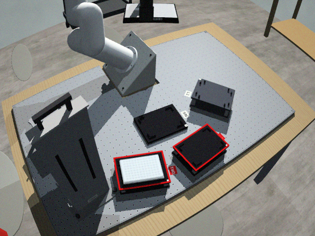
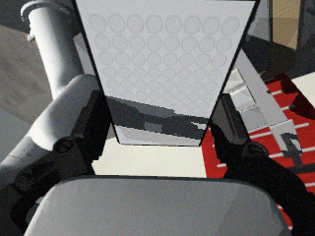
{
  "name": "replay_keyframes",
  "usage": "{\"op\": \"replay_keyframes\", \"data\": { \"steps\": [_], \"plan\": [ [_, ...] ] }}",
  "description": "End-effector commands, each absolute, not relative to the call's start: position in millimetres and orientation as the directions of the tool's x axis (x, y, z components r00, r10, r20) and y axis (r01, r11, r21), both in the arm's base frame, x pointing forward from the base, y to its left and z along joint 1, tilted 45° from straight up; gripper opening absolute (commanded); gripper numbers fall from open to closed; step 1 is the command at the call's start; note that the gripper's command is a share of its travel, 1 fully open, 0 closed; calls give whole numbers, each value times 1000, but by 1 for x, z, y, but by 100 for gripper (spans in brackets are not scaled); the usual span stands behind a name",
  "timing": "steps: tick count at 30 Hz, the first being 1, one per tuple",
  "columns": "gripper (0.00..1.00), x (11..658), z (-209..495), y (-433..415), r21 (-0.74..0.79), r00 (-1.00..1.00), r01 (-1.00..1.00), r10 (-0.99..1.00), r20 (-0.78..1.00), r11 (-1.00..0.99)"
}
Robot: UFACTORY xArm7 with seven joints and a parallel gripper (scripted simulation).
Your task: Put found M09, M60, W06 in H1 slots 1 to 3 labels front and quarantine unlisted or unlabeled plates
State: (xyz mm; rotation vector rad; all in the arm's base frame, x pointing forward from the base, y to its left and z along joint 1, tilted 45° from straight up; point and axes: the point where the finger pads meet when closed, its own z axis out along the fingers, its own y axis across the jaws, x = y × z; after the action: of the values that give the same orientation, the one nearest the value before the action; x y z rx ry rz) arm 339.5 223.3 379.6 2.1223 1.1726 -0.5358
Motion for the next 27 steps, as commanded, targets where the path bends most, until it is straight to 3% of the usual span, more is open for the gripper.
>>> {"op": "replay_keyframes", "data": {
  "steps": [1, 17, 27],
  "plan": [
    [0, 344, 397, 207, 440, 650, 759, 522, -552, -480],
    [0, 336, 444, 161, 641, 922, 385, 250, -295, -663],
    [0, 330, 472, 133, 692, 985, 166, 93, -142, -703]
  ]
}}
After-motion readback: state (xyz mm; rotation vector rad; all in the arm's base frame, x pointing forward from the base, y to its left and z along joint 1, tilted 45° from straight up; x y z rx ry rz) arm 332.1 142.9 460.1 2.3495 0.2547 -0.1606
